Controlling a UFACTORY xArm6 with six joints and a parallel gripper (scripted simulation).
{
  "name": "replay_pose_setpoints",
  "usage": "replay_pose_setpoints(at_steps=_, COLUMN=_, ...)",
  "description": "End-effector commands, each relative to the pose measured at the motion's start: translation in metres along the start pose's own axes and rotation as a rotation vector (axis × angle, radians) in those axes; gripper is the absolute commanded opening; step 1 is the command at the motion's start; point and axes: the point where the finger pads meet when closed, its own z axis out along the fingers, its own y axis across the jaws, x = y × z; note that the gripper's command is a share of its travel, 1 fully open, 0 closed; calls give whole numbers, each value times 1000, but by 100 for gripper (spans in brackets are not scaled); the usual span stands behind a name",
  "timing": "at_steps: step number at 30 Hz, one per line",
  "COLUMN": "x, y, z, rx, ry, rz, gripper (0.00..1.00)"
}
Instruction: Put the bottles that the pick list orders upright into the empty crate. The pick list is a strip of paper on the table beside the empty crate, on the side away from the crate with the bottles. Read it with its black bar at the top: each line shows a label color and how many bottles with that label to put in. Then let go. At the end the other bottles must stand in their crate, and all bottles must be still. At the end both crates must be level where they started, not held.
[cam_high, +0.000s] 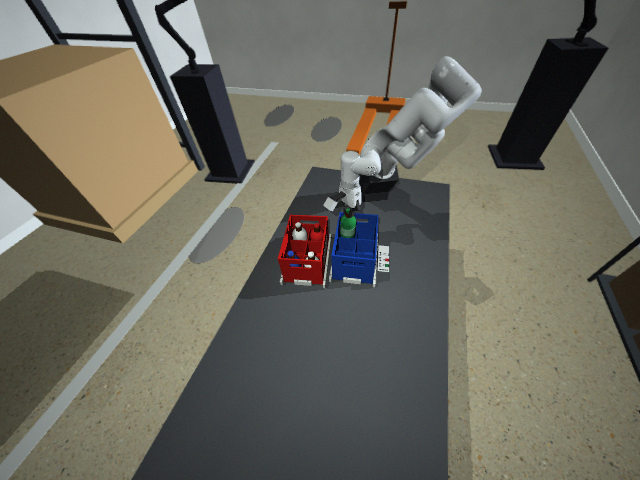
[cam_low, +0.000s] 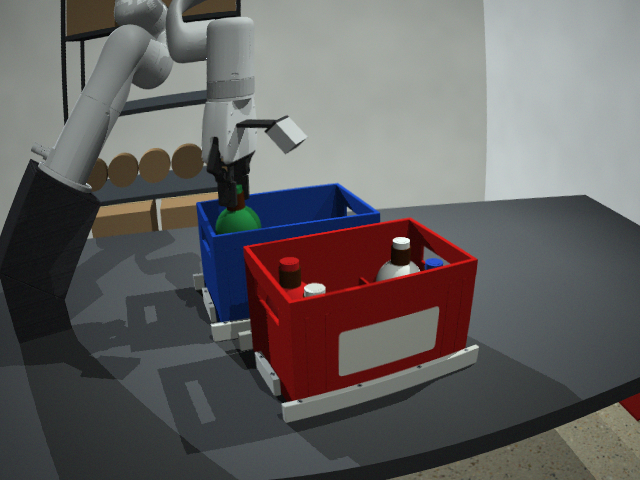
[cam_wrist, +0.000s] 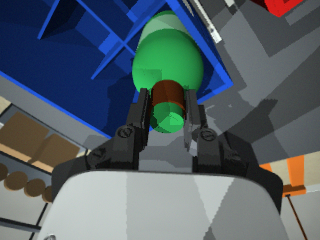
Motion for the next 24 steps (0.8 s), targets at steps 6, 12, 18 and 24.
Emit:
replay_pose_setpoints(at_steps=6, x=1, y=0, z=7, rx=0, ry=3, rz=-1, gripper=0)
replay_pose_setpoints(at_steps=12, x=1, y=0, z=13, rx=0, ry=3, rz=-1, gripper=0)
replay_pose_setpoints(at_steps=18, x=1, y=0, z=19, rx=0, ry=3, rz=-1, gripper=0)
replay_pose_setpoints(at_steps=24, x=1, y=0, z=23, rx=0, ry=3, rz=-1, gripper=0)
